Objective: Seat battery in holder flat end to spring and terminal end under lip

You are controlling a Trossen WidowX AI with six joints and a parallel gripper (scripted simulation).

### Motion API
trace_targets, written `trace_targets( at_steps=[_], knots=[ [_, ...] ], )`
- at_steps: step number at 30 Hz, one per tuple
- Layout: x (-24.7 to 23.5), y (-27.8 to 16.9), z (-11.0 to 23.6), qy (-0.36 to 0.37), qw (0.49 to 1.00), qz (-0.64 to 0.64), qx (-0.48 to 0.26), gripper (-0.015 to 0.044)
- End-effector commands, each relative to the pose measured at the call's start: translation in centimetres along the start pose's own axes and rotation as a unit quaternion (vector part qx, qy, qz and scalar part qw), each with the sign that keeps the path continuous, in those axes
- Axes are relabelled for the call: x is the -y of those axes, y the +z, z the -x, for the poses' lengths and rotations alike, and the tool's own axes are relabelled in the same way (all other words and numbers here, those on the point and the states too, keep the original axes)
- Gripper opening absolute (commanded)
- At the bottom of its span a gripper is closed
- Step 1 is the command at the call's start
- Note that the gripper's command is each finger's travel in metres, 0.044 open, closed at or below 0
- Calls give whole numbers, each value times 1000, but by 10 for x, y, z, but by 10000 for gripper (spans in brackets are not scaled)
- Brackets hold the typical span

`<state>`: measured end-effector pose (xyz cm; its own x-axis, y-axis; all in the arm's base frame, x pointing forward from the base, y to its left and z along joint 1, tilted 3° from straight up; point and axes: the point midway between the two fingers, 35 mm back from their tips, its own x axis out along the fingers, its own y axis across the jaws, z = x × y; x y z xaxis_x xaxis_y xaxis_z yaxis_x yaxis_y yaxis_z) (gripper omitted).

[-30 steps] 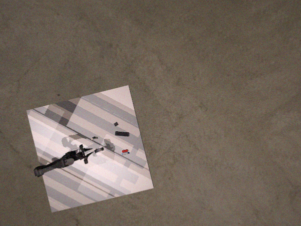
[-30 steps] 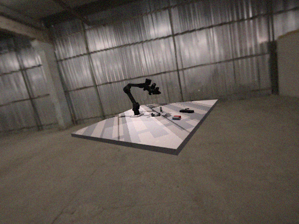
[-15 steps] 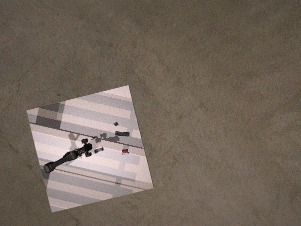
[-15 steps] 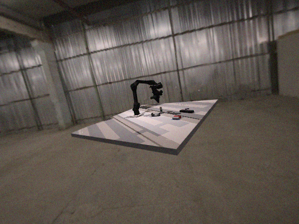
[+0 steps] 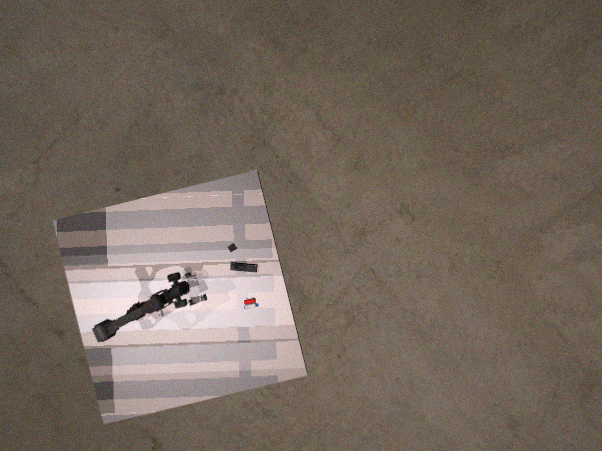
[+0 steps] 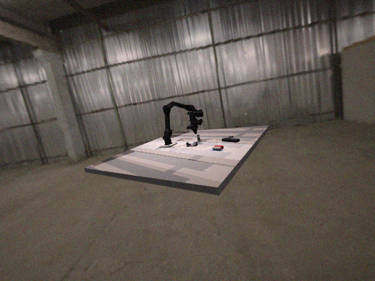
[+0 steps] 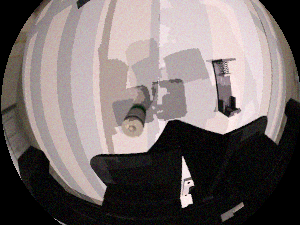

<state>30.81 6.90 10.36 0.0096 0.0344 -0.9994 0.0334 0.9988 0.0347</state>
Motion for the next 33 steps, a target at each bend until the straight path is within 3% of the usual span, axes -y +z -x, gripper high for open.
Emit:
trace_targets(
  at_steps=[1, 33],
  knots=[
    [0, -4, -29, 1, 1000, -3, -8, 0],
    [-43, -4, -39, 3, 1000, -3, -8, 0]
  ],
)
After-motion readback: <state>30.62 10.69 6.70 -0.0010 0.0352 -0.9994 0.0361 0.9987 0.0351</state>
